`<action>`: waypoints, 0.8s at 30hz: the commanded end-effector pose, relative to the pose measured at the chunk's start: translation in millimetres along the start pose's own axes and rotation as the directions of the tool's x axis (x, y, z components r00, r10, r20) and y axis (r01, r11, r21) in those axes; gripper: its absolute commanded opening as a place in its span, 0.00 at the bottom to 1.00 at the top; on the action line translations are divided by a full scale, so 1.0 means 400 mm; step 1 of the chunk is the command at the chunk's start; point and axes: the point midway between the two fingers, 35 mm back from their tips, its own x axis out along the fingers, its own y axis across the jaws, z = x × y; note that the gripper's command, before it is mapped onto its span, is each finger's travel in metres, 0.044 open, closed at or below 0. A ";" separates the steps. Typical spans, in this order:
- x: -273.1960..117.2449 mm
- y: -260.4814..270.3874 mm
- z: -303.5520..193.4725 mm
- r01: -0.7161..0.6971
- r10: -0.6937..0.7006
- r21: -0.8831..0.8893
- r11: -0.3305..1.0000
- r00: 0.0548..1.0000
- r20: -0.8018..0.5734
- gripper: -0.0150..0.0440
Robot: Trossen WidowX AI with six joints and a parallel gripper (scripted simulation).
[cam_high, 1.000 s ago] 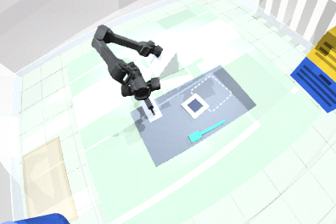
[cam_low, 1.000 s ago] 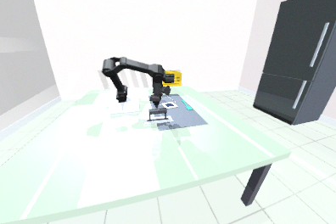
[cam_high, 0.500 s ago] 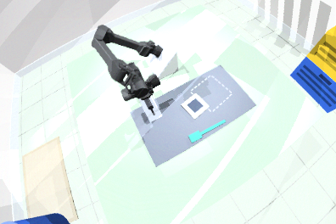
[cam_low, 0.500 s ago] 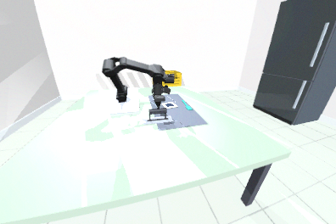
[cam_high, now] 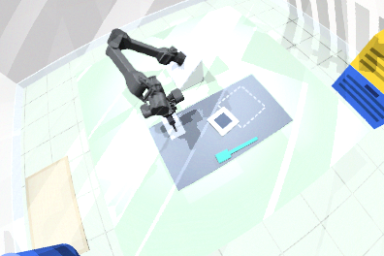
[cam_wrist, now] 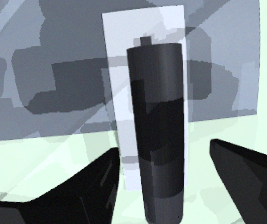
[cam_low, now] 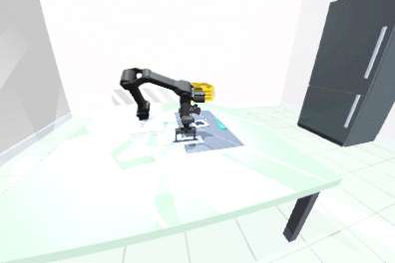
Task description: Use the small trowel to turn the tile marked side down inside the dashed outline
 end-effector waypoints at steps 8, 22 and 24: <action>0.043 0.003 -0.002 -0.002 0.002 -0.005 1.000 1.000 -0.002 0.71; 0.046 0.003 -0.002 -0.002 0.002 -0.005 1.000 1.000 -0.002 0.47; 0.046 0.003 -0.002 -0.002 0.002 -0.005 1.000 1.000 -0.002 0.47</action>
